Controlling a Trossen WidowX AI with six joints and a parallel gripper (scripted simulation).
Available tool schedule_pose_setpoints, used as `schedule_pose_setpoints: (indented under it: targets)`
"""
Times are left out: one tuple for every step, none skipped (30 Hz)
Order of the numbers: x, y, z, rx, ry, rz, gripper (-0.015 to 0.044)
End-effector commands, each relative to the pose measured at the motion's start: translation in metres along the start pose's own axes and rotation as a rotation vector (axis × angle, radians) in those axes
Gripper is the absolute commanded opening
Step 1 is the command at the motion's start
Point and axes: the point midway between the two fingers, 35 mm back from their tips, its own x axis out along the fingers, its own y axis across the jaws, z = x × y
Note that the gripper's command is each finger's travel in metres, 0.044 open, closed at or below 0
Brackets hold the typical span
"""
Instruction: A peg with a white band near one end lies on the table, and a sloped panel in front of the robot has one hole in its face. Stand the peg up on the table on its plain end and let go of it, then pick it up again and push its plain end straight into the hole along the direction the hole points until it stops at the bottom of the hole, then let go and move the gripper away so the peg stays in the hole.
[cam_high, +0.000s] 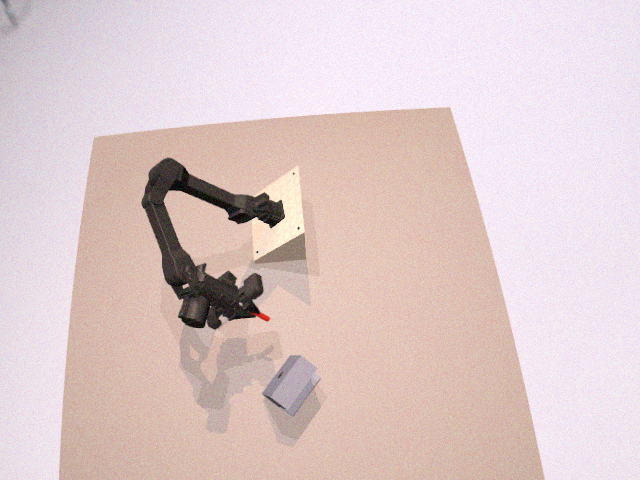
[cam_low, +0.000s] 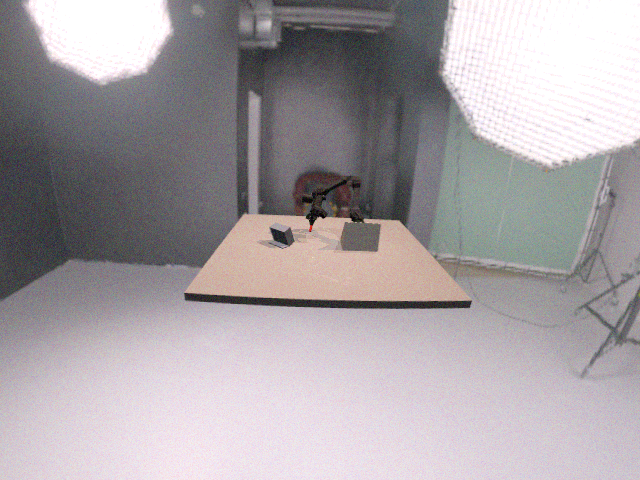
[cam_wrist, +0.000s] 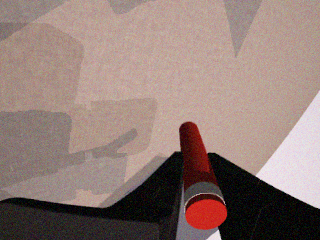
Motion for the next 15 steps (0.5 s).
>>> schedule_pose_setpoints:
  targets:
    - [0.0, 0.003, -0.005, 0.004, 0.033, -0.018, 0.0]
    - [0.001, 0.003, -0.006, 0.006, 0.043, -0.023, 0.0]
    - [0.001, 0.004, -0.008, 0.008, 0.052, -0.028, 0.0]
    - [0.001, 0.005, -0.009, 0.009, 0.062, -0.033, 0.0]
    - [0.001, 0.005, -0.01, 0.011, 0.071, -0.038, 0.0]
    - [0.001, 0.006, -0.012, 0.012, 0.081, -0.042, 0.0]
    - [0.001, 0.007, -0.013, 0.013, 0.091, -0.047, 0.0]
    - [0.001, 0.008, -0.014, 0.015, 0.1, -0.051, 0.0]
    - [0.001, 0.008, -0.016, 0.016, 0.11, -0.056, 0.0]
    - [0.001, 0.009, -0.017, 0.017, 0.12, -0.06, 0.0]
    - [0.001, 0.01, -0.018, 0.018, 0.13, -0.064, 0.0]
    - [0.001, 0.011, -0.02, 0.019, 0.139, -0.068, 0.0]
    - [0.001, 0.012, -0.021, 0.02, 0.149, -0.073, 0.0]
    - [0.001, 0.013, -0.022, 0.021, 0.159, -0.076, 0.0]
    - [0.001, 0.014, -0.024, 0.022, 0.169, -0.08, 0.0]
